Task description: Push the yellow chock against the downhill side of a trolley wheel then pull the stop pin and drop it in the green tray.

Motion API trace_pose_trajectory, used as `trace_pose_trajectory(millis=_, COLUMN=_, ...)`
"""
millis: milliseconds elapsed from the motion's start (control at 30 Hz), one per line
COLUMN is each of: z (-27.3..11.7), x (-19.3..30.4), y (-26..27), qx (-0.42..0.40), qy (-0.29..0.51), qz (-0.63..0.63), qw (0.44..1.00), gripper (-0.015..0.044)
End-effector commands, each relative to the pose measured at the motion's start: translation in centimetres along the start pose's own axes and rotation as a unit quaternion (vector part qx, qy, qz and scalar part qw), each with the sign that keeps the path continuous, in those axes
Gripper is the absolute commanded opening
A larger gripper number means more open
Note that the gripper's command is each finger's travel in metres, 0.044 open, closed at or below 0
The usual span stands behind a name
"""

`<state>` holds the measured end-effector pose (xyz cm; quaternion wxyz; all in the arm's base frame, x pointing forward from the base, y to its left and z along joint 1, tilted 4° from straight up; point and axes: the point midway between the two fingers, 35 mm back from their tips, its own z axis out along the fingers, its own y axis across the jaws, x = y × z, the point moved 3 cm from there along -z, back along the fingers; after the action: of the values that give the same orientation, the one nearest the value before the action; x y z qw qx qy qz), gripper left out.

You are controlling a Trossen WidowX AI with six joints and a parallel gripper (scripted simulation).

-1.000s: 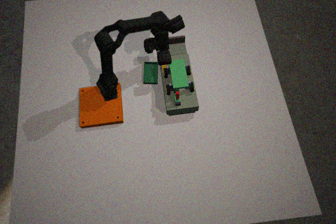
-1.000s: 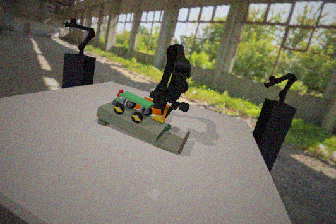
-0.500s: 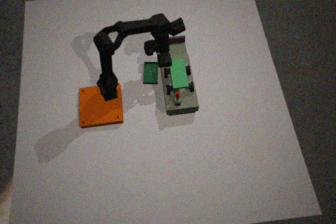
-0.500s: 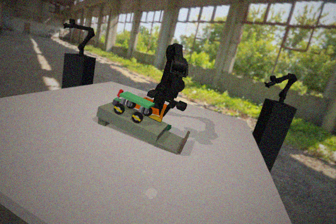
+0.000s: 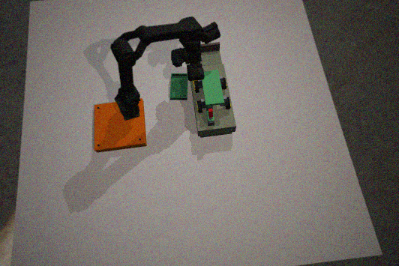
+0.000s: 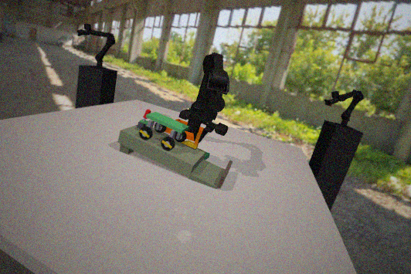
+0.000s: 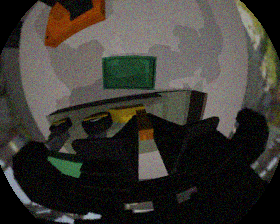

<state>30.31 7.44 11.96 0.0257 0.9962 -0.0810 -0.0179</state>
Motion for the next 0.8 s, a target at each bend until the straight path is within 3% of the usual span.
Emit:
trace_pose_trajectory(millis=0, z=0.0, x=0.0, y=0.0, qx=0.000, qy=0.000, qz=0.000, qw=1.000, gripper=0.0079)
trace_pose_trajectory(millis=167, z=0.0, x=0.0, y=0.0, qx=0.000, qy=0.000, qz=0.000, qw=1.000, gripper=0.0190)
trace_pose_trajectory(millis=767, z=-4.5, x=-0.2, y=0.0, qx=-0.002, qy=0.002, qz=0.000, qw=1.000, gripper=0.0190)
